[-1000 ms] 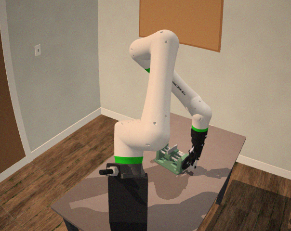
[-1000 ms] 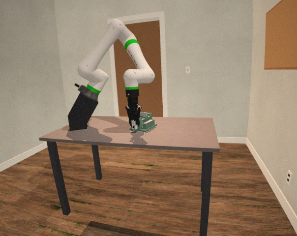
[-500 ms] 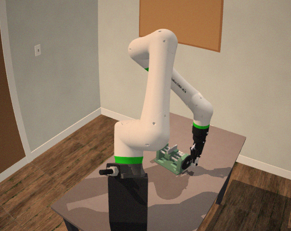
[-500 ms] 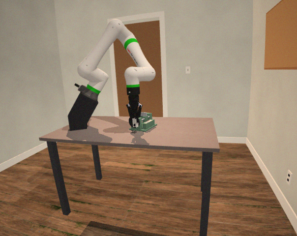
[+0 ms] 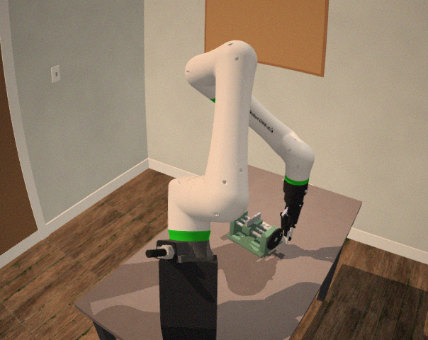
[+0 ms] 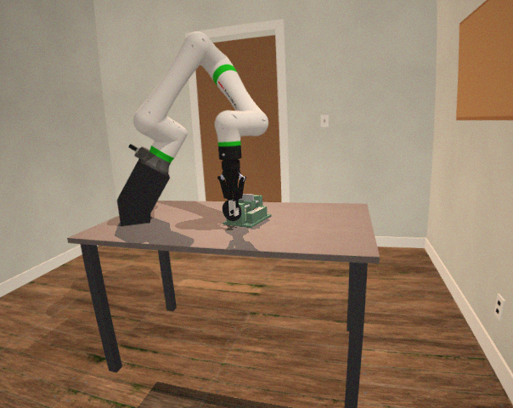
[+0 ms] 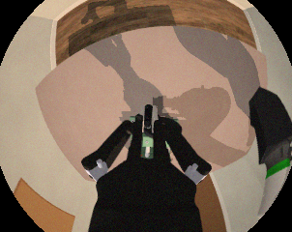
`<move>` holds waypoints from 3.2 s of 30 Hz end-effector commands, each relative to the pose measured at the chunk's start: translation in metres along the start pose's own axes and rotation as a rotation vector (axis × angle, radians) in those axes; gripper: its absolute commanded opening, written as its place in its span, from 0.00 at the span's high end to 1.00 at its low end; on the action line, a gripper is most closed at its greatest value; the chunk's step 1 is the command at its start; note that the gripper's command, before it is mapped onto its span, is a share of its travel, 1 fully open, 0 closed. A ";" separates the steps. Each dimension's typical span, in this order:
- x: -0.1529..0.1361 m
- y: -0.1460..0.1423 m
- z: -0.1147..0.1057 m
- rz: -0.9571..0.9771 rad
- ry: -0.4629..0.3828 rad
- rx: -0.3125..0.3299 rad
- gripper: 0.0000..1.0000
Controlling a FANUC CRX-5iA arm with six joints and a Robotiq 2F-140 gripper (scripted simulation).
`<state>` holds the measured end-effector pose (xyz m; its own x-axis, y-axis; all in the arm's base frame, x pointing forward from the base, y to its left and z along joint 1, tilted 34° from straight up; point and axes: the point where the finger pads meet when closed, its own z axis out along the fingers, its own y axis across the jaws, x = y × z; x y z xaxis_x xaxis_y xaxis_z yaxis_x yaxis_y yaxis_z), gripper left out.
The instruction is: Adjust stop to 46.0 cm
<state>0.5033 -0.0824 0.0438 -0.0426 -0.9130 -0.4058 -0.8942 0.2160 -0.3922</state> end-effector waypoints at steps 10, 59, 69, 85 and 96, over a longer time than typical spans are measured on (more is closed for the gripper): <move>0.000 0.006 -0.013 0.000 0.000 0.000 0.96; 0.000 0.069 0.014 0.000 0.000 0.000 0.96; 0.000 0.063 0.029 0.000 0.000 0.000 0.96; 0.000 0.035 0.044 0.000 0.000 0.000 0.96; 0.000 0.005 0.029 0.000 0.000 0.000 0.96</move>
<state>0.5095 -0.0686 0.0120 -0.0426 -0.9130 -0.4058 -0.8939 0.2162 -0.3927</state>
